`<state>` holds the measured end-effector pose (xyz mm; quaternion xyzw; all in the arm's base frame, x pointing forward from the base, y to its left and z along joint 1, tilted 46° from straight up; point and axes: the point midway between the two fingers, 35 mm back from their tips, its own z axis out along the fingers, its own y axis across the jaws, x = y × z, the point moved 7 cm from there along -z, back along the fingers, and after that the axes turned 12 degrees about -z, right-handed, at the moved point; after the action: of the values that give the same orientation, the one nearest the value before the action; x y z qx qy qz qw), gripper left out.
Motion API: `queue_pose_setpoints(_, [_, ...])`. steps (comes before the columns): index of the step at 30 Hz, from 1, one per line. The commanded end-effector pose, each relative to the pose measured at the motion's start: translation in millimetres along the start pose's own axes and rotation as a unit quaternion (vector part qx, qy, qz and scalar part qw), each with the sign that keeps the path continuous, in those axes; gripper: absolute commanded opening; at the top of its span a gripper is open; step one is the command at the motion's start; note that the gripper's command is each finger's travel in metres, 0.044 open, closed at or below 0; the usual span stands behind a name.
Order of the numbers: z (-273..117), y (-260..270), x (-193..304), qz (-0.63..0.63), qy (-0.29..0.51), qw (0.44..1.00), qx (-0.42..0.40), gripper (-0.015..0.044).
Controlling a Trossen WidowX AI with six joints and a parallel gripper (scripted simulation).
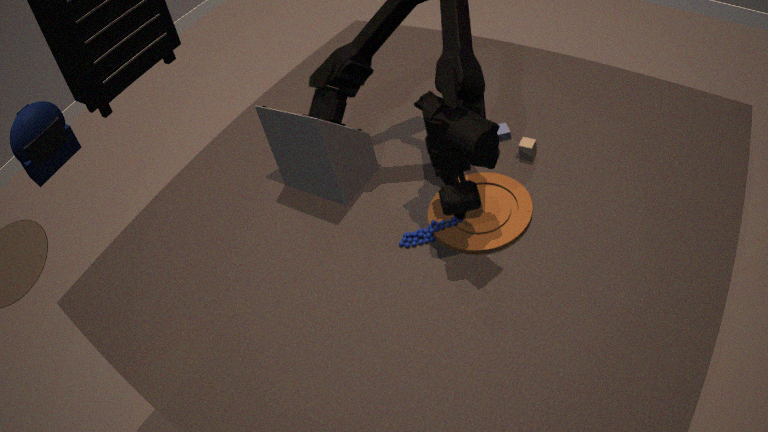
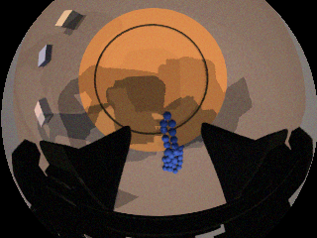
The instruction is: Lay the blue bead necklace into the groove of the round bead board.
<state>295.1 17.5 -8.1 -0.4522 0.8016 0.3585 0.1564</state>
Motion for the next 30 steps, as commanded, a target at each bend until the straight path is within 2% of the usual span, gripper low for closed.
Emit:
queue_pose_setpoints(1, [-1.8,-3.2,0.7,0.022,0.001,1.000,0.000,0.0151])
queue_pose_setpoints(3, [-0.5,-3.3,0.7,0.022,0.001,1.000,-0.001,0.0120])
queue_pose_setpoints(7, [13.0,-3.1,0.6,0.022,0.001,1.000,-0.001,0.0120])
queue_pose_setpoints(11, [6.2,-4.0,0.2,0.019,0.001,1.000,0.002,0.0120])
queue_pose_setpoints(30, [36.2,-2.9,0.6,0.022,0.000,1.000,-0.001,0.0120])
